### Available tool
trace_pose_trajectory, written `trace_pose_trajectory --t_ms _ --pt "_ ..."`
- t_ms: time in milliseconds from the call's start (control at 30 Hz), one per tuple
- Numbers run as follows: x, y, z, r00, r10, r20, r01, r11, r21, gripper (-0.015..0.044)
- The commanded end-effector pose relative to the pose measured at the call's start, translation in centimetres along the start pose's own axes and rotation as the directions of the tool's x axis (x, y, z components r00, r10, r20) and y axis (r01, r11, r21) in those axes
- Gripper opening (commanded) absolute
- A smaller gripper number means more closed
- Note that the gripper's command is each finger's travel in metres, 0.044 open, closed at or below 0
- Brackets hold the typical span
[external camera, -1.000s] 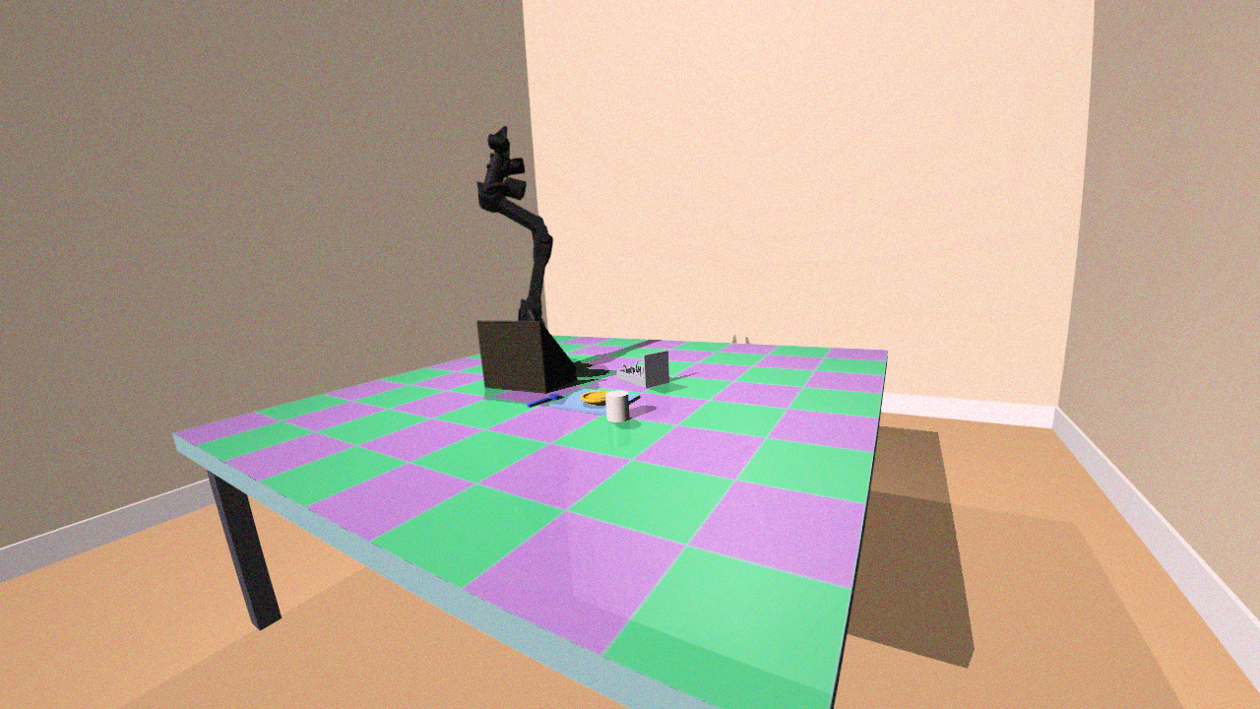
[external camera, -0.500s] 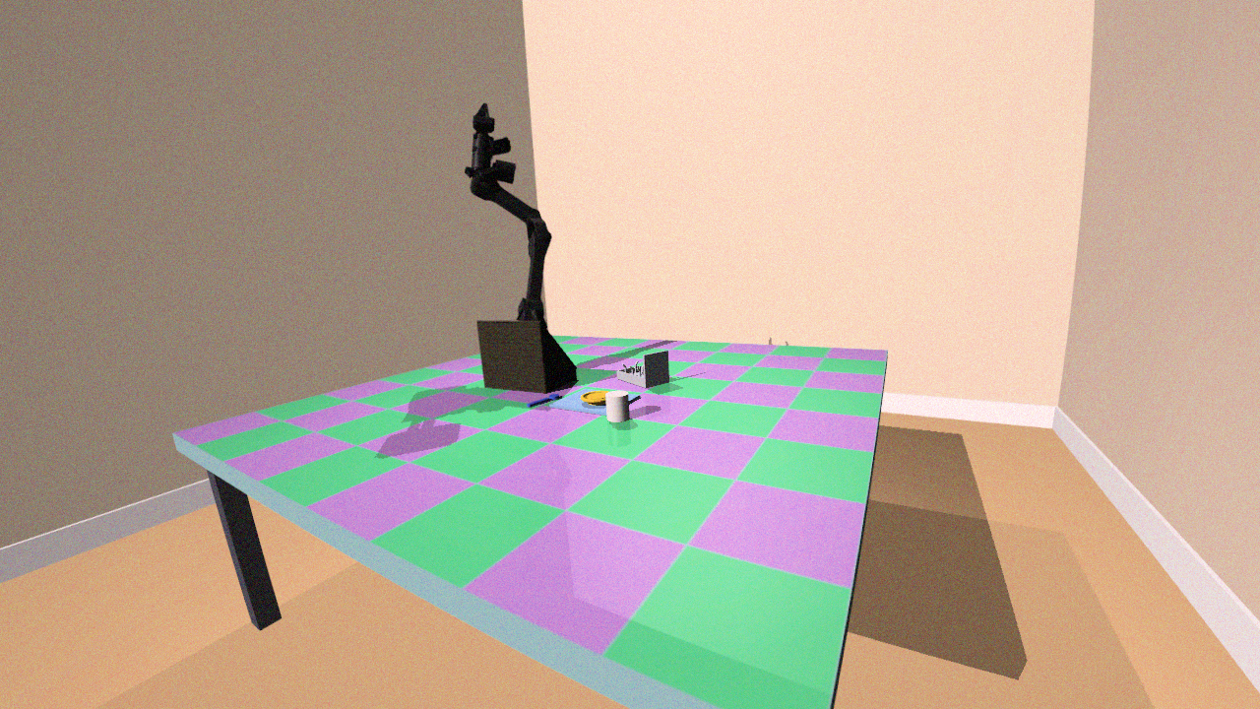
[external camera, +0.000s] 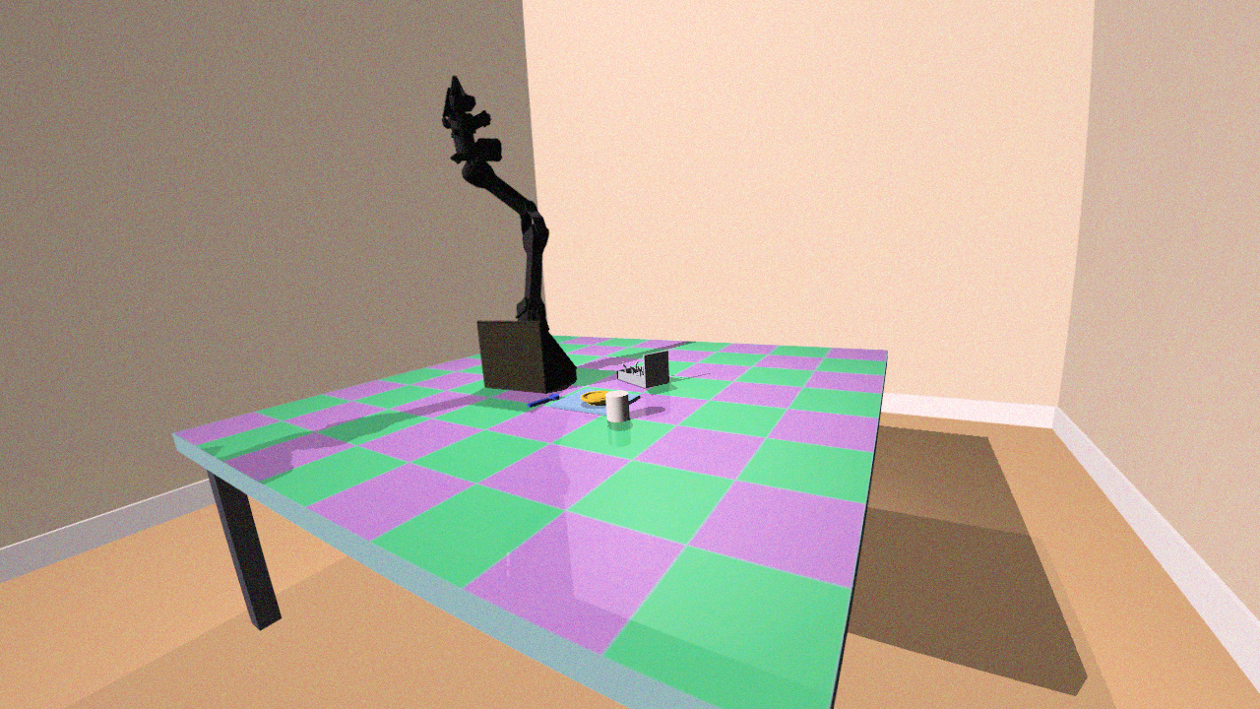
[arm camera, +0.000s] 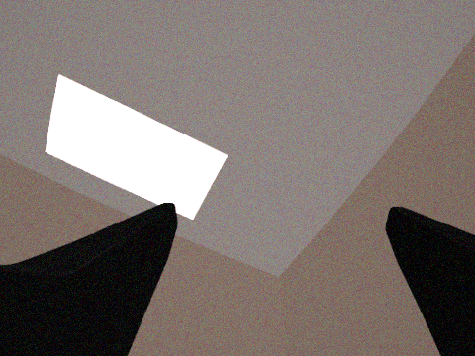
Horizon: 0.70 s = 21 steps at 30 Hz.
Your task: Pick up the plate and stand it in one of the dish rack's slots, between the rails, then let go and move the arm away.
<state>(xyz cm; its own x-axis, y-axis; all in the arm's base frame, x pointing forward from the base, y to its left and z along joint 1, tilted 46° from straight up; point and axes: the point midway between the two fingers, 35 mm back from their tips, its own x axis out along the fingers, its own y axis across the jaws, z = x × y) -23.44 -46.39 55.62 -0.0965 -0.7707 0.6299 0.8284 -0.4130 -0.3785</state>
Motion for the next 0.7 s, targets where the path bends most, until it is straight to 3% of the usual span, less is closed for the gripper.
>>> trace_pose_trajectory --t_ms 0,333,667 --pt "0.4 4.1 -3.5 0.992 0.079 -0.096 -0.075 0.996 0.045 0.04" --pt "0.0 13.6 -8.3 0.929 0.273 -0.248 -0.245 0.96 0.14 0.04" --pt "-2.5 24.8 -11.6 0.781 0.507 -0.365 -0.431 0.86 0.273 0.04"
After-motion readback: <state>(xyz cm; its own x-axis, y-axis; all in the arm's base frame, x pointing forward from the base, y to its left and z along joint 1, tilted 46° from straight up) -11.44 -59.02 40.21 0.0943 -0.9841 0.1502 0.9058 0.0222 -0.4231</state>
